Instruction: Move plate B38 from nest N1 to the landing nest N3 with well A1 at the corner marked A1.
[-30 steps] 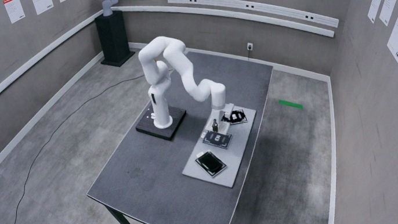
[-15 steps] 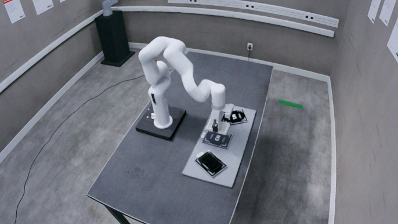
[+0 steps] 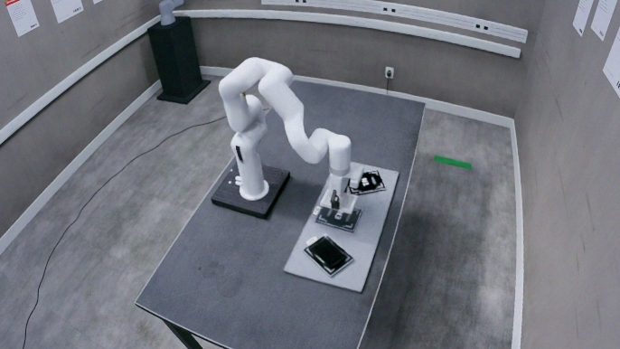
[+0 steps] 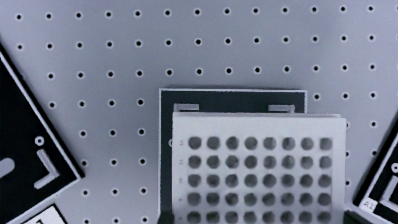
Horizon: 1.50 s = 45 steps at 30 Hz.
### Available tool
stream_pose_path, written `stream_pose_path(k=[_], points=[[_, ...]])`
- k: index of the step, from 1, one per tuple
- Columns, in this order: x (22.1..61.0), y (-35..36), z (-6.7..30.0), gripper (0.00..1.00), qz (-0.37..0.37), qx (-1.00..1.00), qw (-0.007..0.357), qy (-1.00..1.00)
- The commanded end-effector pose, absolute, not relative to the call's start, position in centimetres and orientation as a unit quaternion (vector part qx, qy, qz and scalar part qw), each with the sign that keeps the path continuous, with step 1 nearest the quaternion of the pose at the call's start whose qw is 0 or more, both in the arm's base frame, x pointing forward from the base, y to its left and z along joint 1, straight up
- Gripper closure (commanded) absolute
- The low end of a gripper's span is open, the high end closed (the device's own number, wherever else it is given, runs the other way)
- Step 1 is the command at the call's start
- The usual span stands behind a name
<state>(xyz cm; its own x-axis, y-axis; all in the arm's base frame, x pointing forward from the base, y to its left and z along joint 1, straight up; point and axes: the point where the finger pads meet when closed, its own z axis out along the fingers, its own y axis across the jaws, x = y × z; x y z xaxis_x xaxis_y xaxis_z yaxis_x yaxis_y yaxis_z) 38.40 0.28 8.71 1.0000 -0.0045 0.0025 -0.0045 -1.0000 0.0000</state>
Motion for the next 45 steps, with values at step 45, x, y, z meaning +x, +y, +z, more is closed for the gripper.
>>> stream_pose_path(k=[45], points=[[38.6, 0.3, 2.3, 1.0, 0.003, 1.0, -0.002, -0.002]])
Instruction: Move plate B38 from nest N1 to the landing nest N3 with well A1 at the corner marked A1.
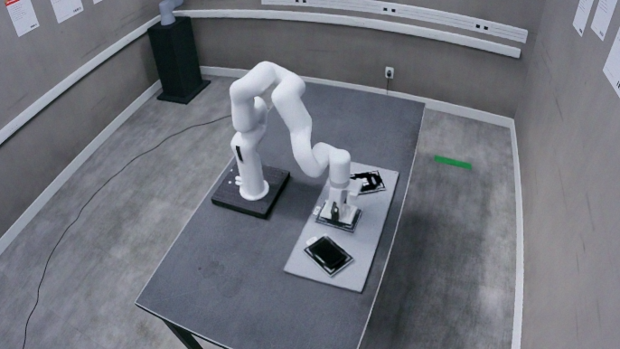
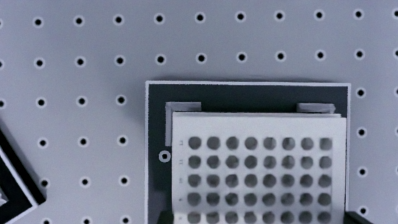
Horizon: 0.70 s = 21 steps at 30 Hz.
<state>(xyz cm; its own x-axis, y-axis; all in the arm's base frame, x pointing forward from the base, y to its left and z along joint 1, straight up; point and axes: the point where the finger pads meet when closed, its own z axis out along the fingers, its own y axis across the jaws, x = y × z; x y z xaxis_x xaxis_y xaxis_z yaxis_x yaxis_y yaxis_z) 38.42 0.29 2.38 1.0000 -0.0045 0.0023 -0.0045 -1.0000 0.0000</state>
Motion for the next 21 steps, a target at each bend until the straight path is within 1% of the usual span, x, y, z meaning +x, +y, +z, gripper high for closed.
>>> stream_pose_path(k=[1, 21], points=[[38.56, 0.3, 2.31, 1.0, 0.003, 1.0, -0.002, -0.002], [38.56, 0.3, 2.04, 1.0, 0.003, 1.0, -0.002, -0.002]])
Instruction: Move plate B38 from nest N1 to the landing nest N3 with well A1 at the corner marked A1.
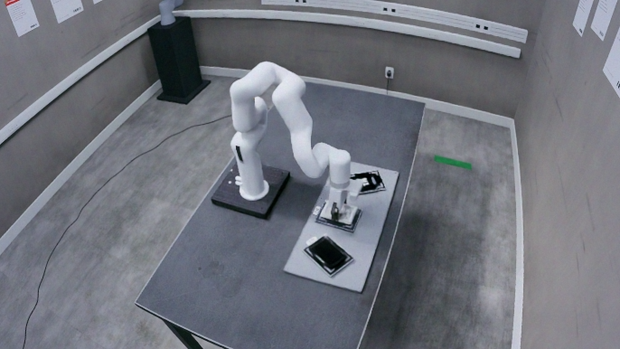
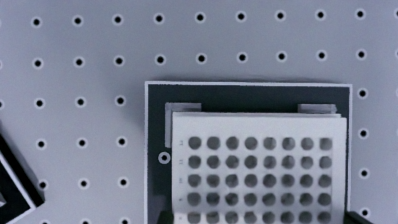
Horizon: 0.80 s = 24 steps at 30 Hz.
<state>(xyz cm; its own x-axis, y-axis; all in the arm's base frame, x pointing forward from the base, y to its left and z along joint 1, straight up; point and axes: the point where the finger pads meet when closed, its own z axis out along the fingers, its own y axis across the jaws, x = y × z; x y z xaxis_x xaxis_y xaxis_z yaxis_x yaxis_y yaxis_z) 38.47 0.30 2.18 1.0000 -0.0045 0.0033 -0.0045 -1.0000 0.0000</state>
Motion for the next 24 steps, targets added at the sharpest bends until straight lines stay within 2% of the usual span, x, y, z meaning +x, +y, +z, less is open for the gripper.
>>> stream_pose_path(k=[1, 24], points=[[38.6, 0.3, 2.0, 1.0, -0.003, -1.0, 0.002, 0.002], [38.6, 0.3, 1.0, 1.0, -0.003, -1.0, 0.002, 0.002]])
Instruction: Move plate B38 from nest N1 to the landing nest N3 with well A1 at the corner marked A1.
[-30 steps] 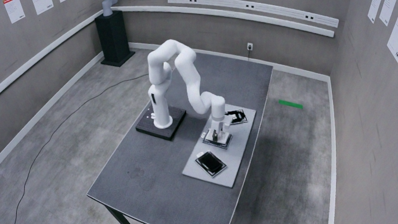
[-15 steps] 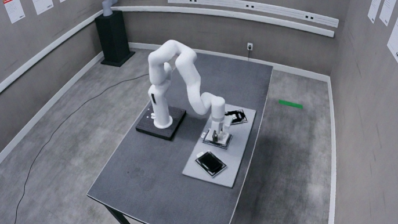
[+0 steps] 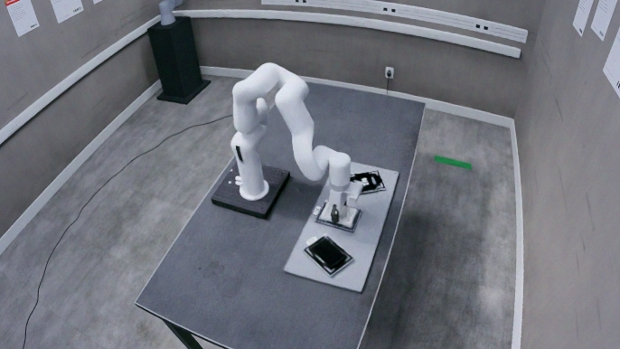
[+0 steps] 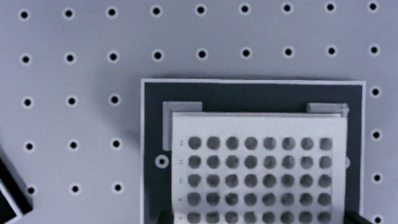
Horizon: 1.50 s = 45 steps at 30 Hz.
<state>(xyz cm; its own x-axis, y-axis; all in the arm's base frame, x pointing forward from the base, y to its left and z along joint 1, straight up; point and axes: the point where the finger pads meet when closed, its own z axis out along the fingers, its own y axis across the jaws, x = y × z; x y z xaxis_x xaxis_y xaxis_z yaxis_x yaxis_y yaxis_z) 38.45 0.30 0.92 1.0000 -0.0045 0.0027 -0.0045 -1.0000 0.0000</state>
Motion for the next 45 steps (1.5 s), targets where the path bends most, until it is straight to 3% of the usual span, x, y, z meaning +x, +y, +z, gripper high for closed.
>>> stream_pose_path(k=[1, 15, 16, 45], points=[[38.57, 0.3, 0.96, 1.0, -0.003, -1.0, 0.002, 0.002], [38.57, 0.3, 0.96, 1.0, -0.003, -1.0, 0.002, 0.002], [38.57, 0.3, 0.89, 0.0, -0.003, -1.0, 0.002, 0.002], [38.57, 0.3, 0.89, 0.0, -0.003, -1.0, 0.002, 0.002]])
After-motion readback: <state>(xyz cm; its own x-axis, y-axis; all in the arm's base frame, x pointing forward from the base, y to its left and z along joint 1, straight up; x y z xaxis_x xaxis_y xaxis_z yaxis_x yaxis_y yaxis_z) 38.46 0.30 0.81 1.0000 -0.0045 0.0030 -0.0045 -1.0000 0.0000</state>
